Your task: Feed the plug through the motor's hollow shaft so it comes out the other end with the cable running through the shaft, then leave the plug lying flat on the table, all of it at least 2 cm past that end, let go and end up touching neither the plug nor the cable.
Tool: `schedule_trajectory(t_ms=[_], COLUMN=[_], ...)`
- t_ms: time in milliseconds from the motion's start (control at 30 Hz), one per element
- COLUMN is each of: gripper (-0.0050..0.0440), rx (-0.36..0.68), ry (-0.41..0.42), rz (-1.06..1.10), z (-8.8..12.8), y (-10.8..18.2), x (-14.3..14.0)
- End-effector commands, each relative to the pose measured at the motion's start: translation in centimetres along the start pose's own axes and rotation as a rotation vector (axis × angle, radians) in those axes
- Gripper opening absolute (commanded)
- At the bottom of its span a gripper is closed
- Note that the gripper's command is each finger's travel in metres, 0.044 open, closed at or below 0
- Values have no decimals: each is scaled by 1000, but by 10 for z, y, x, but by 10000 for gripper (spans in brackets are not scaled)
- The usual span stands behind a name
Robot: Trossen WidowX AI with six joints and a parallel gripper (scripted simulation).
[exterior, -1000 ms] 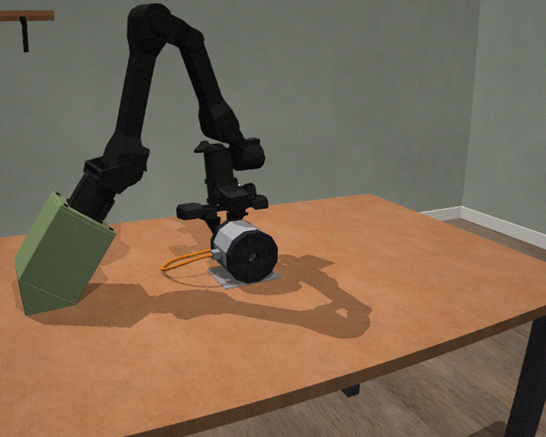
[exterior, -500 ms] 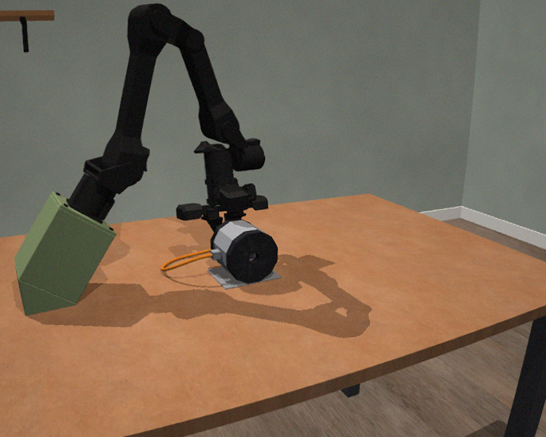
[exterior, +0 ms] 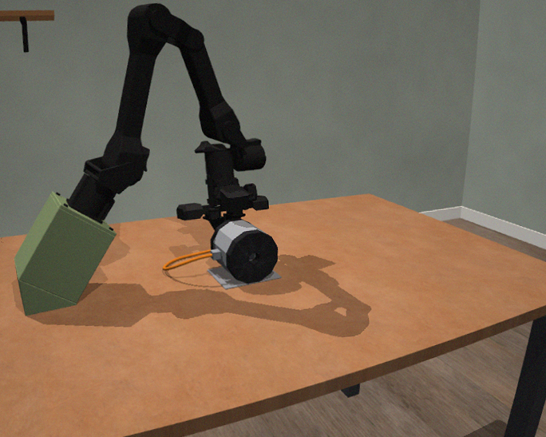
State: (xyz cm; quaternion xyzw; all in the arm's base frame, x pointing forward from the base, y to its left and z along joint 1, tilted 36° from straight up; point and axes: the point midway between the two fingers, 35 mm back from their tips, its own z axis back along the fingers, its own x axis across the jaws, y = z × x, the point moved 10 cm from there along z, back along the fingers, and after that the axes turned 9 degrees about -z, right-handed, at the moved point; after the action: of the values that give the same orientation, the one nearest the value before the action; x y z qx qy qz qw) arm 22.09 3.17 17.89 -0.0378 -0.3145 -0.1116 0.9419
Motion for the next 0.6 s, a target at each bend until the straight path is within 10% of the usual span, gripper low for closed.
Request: schedule_trajectory(t_ms=[0,567], gripper=[0,100], rx=[4,4], ry=[3,5], rz=[-1,0], z=[2,28], y=[-5,5], x=[3,3])
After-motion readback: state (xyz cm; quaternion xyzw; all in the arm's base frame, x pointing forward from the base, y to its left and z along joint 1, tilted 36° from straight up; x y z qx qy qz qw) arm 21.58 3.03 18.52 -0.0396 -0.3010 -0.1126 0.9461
